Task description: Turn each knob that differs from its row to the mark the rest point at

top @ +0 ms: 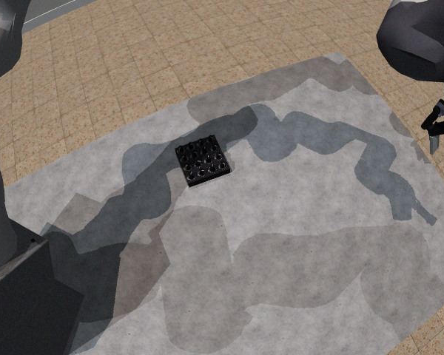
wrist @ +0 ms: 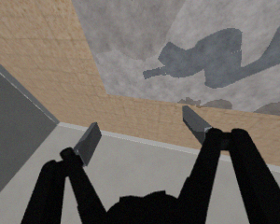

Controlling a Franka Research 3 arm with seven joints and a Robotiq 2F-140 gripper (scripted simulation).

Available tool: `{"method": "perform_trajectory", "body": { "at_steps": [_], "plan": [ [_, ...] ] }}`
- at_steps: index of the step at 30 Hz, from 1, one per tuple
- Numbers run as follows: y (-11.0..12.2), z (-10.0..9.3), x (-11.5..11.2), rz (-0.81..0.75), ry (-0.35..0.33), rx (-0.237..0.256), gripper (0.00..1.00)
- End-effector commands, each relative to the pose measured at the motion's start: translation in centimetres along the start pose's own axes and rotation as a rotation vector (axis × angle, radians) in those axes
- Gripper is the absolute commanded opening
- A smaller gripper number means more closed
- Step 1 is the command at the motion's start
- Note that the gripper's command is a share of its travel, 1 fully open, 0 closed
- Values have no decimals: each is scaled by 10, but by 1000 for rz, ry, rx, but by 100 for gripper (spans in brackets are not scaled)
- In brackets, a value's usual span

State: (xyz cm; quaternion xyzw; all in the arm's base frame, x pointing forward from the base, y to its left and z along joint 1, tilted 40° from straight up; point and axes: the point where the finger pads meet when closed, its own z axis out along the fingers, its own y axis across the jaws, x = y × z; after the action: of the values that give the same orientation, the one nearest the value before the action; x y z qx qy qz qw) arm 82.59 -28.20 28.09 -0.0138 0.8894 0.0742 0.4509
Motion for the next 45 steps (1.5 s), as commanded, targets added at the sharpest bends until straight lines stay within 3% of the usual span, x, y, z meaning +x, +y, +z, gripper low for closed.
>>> {"method": "perform_trajectory", "body": {
  "at_steps": [1,11,12,13,37,38,45],
  "plan": [
    [-2,-1,1,-27,-3,6,100],
    [-2,-1,1,-27,-3,6,100],
    [15,-8,-11,-137,-8,19,100],
    [17,-9,-12,-151,-8,21,100],
    [17,-9,-12,-151,-8,21,100],
    [34,-17,-23,-261,-14,33,100],
    [36,-19,-24,-275,-15,35,100]
  ]
}}
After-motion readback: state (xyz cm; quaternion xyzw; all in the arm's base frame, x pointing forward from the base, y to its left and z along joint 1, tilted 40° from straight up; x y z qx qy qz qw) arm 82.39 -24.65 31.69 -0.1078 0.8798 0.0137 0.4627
